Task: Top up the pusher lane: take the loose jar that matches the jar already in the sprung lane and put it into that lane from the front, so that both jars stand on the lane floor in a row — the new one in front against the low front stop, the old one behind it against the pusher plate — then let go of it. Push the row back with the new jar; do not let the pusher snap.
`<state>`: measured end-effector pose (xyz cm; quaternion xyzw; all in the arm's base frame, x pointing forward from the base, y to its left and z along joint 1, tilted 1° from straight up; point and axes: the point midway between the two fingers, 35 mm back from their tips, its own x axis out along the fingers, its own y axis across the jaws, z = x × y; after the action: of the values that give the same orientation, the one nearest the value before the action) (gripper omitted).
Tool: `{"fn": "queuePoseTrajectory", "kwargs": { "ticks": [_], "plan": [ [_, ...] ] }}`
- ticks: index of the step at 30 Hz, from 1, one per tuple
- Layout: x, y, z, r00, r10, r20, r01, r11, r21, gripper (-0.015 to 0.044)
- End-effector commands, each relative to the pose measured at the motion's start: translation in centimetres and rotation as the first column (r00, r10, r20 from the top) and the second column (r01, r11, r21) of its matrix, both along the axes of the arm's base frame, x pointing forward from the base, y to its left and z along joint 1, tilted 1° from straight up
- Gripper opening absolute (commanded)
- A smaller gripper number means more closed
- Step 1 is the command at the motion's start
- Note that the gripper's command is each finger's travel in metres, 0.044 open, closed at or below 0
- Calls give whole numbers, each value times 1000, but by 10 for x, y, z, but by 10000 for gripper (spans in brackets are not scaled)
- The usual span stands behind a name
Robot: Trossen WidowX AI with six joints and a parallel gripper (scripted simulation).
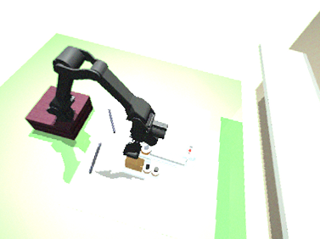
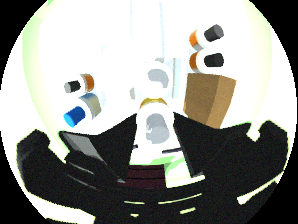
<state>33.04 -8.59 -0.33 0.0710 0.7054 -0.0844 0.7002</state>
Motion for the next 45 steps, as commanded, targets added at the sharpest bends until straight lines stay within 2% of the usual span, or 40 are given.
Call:
{"fn": "queuePoseTrajectory", "kwargs": {
  "ticks": [1, 45],
  "plan": [
    [8, -2, 3, 1000, -4, 29, 5, 1000, -8, 0],
    [11, -3, -4, 1000, -4, 29, 5, 1000, -8, 0]
  ]
}}
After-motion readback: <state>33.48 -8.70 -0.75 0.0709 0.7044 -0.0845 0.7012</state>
